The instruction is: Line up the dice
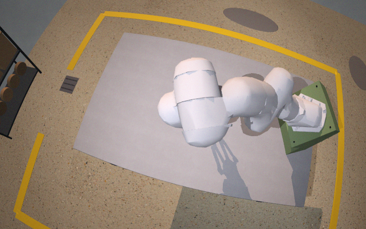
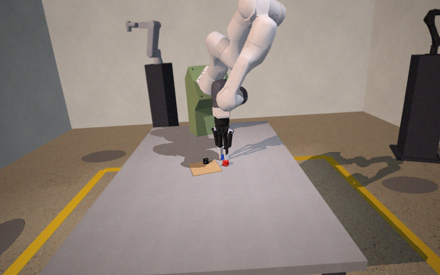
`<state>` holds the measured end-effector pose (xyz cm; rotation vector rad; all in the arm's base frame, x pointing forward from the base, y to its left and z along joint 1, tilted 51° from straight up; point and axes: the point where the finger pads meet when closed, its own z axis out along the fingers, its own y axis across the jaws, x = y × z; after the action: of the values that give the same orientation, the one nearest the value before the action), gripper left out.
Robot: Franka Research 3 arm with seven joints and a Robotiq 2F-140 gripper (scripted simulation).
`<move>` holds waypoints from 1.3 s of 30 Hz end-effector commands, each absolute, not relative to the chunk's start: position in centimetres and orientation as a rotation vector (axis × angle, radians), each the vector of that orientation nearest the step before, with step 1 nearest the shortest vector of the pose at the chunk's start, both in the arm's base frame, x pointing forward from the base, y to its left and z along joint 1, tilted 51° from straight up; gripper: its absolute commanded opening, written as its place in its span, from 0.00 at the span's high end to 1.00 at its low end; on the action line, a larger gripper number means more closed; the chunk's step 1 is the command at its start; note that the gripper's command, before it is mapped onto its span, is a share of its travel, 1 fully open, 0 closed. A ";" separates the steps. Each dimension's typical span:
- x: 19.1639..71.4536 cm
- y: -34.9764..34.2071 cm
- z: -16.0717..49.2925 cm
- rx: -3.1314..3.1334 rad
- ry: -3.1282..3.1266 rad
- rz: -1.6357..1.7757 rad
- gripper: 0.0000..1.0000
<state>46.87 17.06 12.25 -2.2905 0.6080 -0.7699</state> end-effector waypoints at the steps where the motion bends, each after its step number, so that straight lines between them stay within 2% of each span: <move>1: 46.8 17.0 12.3 -2.291 0.603 -0.773 0.87; 22: 41.2 13.4 17.6 -2.298 0.610 -0.775 0.87; 39: 40.3 12.9 18.5 -2.311 0.625 -0.784 0.87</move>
<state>40.58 13.46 18.58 -2.3172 0.5482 -0.8249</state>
